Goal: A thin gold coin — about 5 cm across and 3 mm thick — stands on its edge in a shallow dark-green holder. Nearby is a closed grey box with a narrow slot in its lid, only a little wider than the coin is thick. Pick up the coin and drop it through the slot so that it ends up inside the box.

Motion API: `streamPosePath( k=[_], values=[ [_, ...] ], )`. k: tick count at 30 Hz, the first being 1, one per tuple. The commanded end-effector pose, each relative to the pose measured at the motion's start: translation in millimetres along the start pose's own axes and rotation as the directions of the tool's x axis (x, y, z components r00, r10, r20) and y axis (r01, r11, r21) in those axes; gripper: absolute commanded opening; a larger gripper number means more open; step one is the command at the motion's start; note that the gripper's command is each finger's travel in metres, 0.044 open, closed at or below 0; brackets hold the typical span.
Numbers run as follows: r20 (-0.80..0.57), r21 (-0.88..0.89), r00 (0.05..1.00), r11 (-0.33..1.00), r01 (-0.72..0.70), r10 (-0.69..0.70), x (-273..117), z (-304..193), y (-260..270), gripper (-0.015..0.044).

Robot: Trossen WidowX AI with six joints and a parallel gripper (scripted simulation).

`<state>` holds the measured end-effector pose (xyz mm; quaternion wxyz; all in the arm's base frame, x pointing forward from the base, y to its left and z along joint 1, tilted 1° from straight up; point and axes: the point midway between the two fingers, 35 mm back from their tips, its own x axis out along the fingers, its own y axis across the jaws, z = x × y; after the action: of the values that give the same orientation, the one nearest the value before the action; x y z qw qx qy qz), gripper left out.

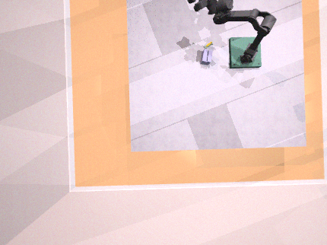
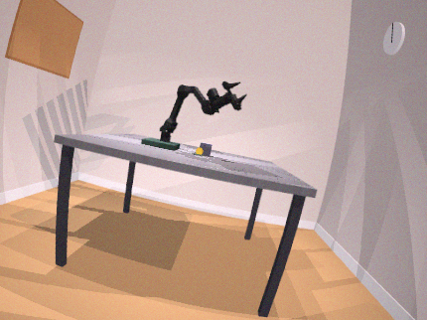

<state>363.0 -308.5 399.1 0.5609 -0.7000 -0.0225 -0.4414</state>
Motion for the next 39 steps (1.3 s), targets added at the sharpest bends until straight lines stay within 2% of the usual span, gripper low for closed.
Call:
streamPosePath(
  k=[1, 5, 9, 13, 18, 28, 34, 39],
  values=[
    [-0.001, 0.004, 1.000, 1.000, -0.012, 0.012, 0.2, 0.1, 2.1, 0.0374],
    [-0.010, 0.086, 0.969, 0.966, -0.246, 0.247, -3.0, 3.5, 44.3, 0.0269],
    [-0.013, 0.179, 0.859, 0.847, -0.501, 0.511, -23.2, 9.2, 90.6, 0.0164],
    [-0.011, 0.261, 0.678, 0.657, -0.707, 0.735, -59.4, 15.6, 128.1, 0.0161],
    [-0.007, 0.348, 0.374, 0.353, -0.868, 0.927, -122.3, 23.8, 156.1, 0.0161],
    [-0.004, 0.442, -0.082, -0.071, -0.894, 0.997, -216.6, 35.4, 154.8, 0.0161],
    [-0.010, 0.487, -0.343, -0.295, -0.822, 0.939, -270.9, 40.5, 132.7, 0.0161],
    [-0.025, 0.525, -0.545, -0.453, -0.721, 0.838, -313.1, 42.3, 102.5, 0.0161]
  ],
)
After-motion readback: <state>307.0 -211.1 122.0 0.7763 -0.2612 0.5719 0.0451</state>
